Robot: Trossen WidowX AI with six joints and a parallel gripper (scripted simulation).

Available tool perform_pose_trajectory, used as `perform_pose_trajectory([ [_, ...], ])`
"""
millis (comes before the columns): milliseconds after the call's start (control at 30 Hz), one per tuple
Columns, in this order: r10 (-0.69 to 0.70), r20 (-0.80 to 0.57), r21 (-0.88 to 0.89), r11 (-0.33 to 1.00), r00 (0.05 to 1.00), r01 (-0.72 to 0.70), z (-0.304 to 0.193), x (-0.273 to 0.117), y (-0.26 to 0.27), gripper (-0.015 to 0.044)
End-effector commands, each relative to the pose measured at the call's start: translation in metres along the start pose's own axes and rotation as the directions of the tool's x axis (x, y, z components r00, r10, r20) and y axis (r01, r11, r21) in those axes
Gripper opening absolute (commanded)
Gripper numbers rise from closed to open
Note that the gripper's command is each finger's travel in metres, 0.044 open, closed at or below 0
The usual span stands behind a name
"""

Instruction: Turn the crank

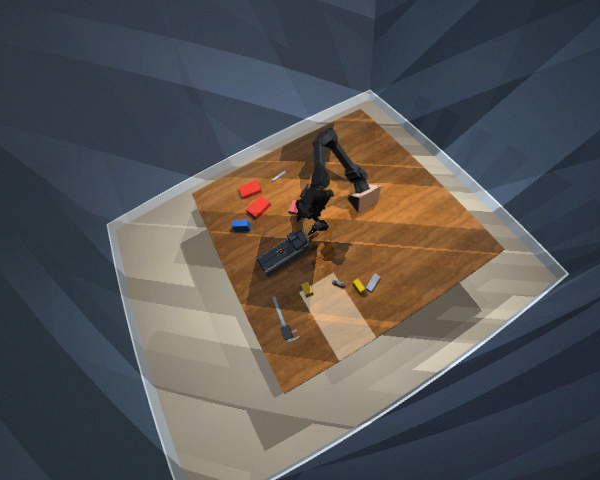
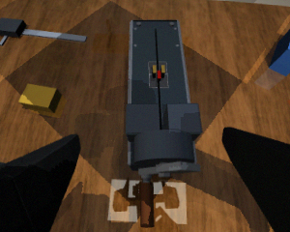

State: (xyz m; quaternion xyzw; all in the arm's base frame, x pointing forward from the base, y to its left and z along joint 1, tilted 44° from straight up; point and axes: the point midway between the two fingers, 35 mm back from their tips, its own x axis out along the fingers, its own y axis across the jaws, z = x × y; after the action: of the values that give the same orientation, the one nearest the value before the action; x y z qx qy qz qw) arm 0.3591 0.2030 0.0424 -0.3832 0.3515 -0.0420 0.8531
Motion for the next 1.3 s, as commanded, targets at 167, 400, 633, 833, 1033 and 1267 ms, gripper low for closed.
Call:
perform_pose_trajectory([
  [167, 0.029, -0.025, -0.025, 0.999, 0.999, -0.030, 0.037, 0.032, -0.012, 0.0440],
  [400, 0.049, -0.035, -0.041, 0.998, 0.998, -0.050, 0.063, 0.060, -0.028, 0.0440],
  [633, 0.055, -0.037, -0.047, 0.997, 0.998, -0.056, 0.064, 0.078, -0.034, 0.0440],
  [833, 0.053, -0.037, -0.048, 0.997, 0.998, -0.054, 0.035, 0.110, -0.035, 0.0440],
  [1033, 0.052, -0.037, -0.048, 0.997, 0.998, -0.054, 0.032, 0.112, -0.035, 0.0440],
  [1267, 0.052, -0.037, -0.048, 0.997, 0.998, -0.054, 0.032, 0.112, -0.035, 0.0440],
])
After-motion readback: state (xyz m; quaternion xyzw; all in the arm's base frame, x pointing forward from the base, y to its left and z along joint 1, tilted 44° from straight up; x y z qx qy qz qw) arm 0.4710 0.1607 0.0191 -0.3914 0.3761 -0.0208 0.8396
